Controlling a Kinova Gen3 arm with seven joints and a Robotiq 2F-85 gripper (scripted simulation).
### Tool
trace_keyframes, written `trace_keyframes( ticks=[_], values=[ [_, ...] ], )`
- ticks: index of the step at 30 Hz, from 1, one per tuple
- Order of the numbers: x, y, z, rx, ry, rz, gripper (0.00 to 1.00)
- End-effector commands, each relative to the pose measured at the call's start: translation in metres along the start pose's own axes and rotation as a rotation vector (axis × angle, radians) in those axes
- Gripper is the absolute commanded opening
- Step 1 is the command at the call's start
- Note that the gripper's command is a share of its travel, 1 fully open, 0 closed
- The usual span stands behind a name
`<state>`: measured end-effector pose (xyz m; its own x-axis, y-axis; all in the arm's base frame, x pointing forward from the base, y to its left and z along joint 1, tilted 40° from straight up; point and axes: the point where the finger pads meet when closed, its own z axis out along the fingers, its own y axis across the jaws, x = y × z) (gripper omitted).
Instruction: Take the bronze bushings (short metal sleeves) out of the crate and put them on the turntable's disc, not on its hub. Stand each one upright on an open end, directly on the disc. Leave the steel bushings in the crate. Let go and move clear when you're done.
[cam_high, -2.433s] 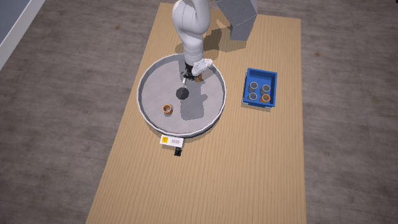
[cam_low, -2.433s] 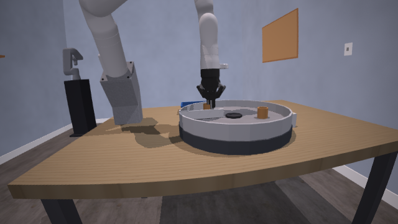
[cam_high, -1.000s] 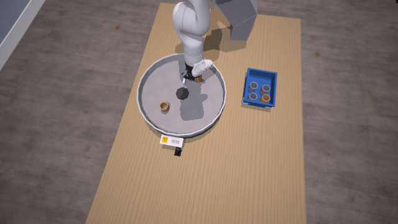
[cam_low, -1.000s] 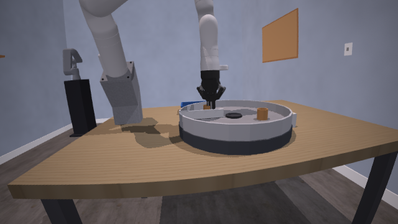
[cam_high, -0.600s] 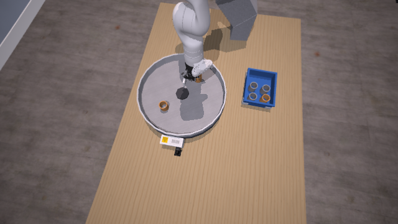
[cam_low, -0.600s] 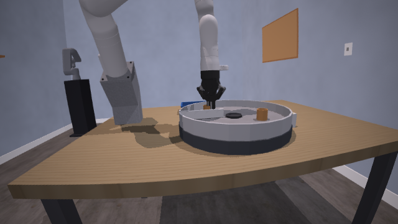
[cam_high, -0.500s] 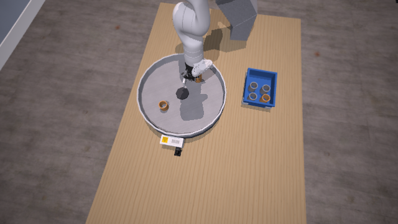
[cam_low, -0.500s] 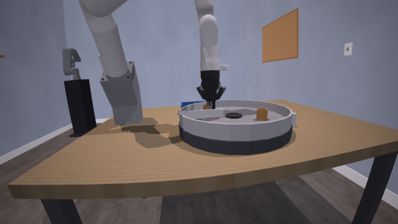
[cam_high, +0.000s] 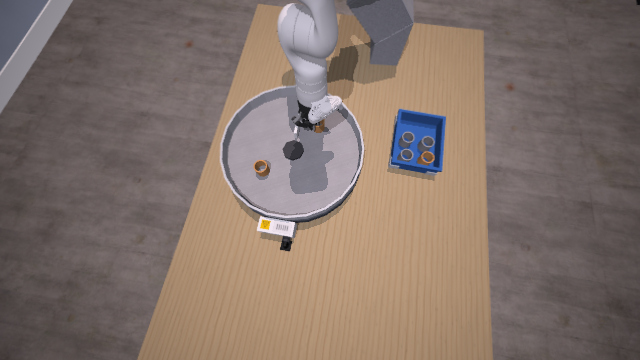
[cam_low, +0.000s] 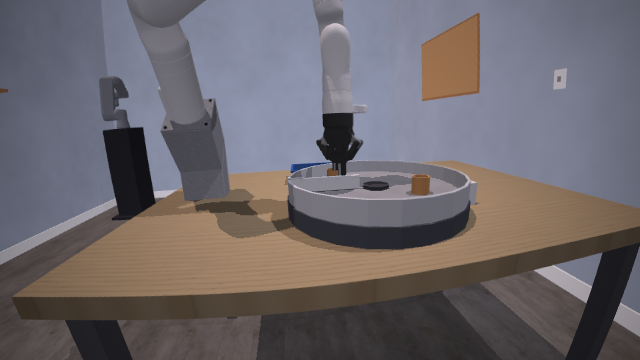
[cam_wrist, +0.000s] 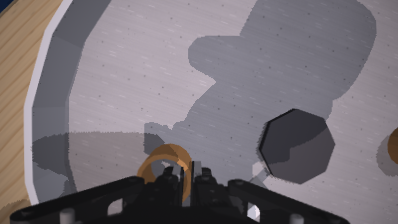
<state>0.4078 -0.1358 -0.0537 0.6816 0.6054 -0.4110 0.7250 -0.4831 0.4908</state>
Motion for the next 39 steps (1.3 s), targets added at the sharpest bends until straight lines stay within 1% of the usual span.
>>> trace_keyframes(
  ticks=[1,6,7,39],
  values=[
    [0.0006,0.0002,-0.0005,-0.001,0.001,0.000,0.00],
    [0.0006,0.0002,-0.0005,-0.001,0.001,0.000,0.00],
    [0.0006,0.0002,-0.0005,-0.001,0.001,0.000,0.14],
    [0.0006,0.0002,-0.0005,-0.001,0.001,0.000,0.14]
  ],
)
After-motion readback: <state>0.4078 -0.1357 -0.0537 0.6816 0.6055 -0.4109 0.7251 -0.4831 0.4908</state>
